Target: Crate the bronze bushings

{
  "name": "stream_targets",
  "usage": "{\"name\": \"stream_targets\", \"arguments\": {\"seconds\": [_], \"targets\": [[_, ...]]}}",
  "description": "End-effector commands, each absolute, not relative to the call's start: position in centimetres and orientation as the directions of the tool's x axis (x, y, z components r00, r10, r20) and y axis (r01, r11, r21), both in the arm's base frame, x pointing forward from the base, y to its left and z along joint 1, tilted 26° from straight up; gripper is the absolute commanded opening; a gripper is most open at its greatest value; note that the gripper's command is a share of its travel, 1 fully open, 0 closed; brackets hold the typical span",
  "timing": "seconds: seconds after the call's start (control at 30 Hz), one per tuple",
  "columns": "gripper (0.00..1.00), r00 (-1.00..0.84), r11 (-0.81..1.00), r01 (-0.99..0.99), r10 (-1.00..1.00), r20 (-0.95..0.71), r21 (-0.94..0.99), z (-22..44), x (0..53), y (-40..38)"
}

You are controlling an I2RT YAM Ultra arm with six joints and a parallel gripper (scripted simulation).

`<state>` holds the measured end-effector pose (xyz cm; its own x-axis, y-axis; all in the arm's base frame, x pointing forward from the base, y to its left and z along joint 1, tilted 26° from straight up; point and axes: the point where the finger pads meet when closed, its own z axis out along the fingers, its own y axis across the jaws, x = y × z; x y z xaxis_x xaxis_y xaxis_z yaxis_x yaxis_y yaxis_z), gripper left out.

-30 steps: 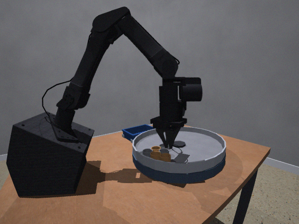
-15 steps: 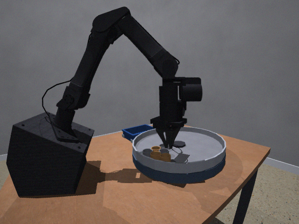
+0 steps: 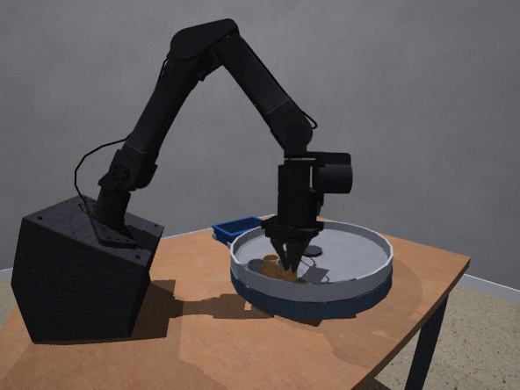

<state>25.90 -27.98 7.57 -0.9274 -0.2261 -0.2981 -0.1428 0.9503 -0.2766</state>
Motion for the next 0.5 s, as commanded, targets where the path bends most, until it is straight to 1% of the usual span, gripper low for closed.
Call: {"name": "stream_targets", "arguments": {"seconds": [0.0, 0.47], "targets": [[0.15, -0.909, 0.932, -0.111, -0.236, -0.344, -0.346, 9.83, 26.86, -29.25], [0.15, -0.91, 0.933, -0.112, -0.236, -0.342, -0.343, 9.79, 26.82, -29.17]]}}
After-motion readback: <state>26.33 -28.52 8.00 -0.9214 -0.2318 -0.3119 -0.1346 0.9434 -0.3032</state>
